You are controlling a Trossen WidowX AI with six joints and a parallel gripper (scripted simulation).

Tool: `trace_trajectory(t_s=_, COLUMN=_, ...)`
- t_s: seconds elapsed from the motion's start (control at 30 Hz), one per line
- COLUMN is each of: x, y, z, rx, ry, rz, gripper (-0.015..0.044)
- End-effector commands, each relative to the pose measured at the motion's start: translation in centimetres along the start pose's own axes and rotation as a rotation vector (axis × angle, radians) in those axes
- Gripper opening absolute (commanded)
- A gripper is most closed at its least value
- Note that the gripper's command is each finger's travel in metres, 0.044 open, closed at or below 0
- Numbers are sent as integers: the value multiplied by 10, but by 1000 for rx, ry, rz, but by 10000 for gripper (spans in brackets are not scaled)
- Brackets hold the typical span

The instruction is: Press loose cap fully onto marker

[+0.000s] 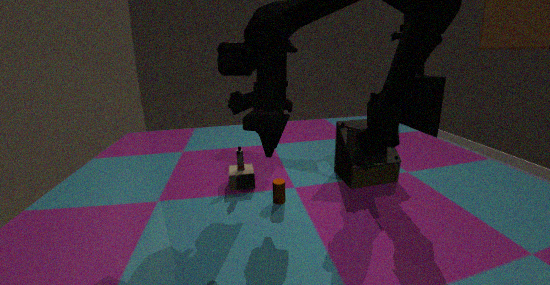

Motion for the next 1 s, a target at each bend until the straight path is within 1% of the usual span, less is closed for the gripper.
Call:
trace_trajectory(t_s=0.0, x=4, y=-15, z=-1, rx=33, ry=-6, rz=-27, gripper=238)
trace_trajectory(t_s=0.1, x=4, y=-15, z=2, rx=32, ry=-6, rz=-27, gripper=238)
trace_trajectory(t_s=0.2, x=4, y=-16, z=31, rx=33, ry=-5, rz=-28, gripper=238)
trace_trajectory(t_s=0.23, x=4, y=-16, z=34, rx=33, ry=-5, rz=-28, gripper=238)
trace_trajectory(t_s=0.37, x=4, y=-16, z=35, rx=33, ry=-5, rz=-28, gripper=238)
trace_trajectory(t_s=0.47, x=3, y=-16, z=48, rx=33, ry=-4, rz=-28, gripper=238)
trace_trajectory(t_s=0.97, x=3, y=-15, z=68, rx=32, ry=-5, rz=-28, gripper=238)
Point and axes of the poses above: the point midway between the two fingers, 35 mm back from their tips, its own z axis out along the fingers, its own x axis across the jaws, y = z × x, the point moved 2 cm from there along -z, back along the fingers, and after that the axes turned 8 degrees about z, right-handed, at the moved point
